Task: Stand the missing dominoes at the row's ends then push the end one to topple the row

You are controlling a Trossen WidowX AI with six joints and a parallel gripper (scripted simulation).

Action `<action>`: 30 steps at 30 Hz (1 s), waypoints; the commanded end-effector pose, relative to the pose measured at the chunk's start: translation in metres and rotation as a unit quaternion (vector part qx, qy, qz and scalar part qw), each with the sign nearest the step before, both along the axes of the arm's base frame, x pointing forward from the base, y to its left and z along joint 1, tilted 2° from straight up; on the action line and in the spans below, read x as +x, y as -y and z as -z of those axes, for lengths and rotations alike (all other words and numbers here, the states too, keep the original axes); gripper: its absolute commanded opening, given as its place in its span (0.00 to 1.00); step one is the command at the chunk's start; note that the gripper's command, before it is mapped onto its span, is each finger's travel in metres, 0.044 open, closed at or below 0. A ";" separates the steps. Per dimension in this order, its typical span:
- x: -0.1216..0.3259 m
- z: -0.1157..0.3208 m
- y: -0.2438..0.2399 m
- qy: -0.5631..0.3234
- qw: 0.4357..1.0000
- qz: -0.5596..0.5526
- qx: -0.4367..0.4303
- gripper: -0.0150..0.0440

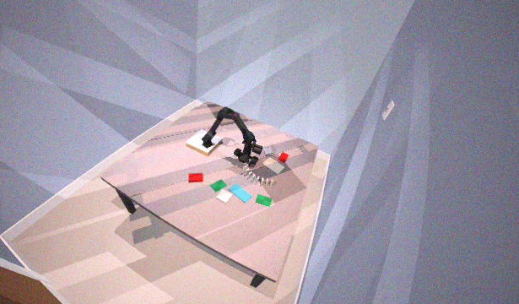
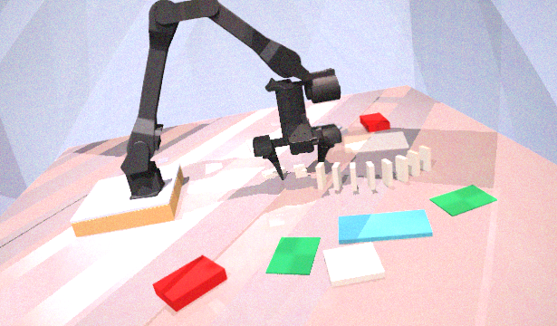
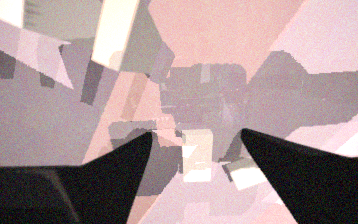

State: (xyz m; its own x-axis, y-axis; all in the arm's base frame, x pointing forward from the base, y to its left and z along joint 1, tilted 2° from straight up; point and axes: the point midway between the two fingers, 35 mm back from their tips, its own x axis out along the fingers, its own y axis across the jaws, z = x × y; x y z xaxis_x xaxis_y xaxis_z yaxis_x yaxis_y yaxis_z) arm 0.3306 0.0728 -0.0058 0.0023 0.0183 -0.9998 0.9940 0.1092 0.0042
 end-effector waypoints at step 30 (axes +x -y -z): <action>0.002 -0.105 0.004 0.000 1.000 0.002 0.002 0.44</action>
State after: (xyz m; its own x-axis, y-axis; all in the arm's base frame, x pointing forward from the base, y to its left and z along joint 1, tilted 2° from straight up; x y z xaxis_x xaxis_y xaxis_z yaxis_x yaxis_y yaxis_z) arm 0.3320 0.0700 0.0705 -0.0116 0.0156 -0.9998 0.9948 0.1018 -0.0100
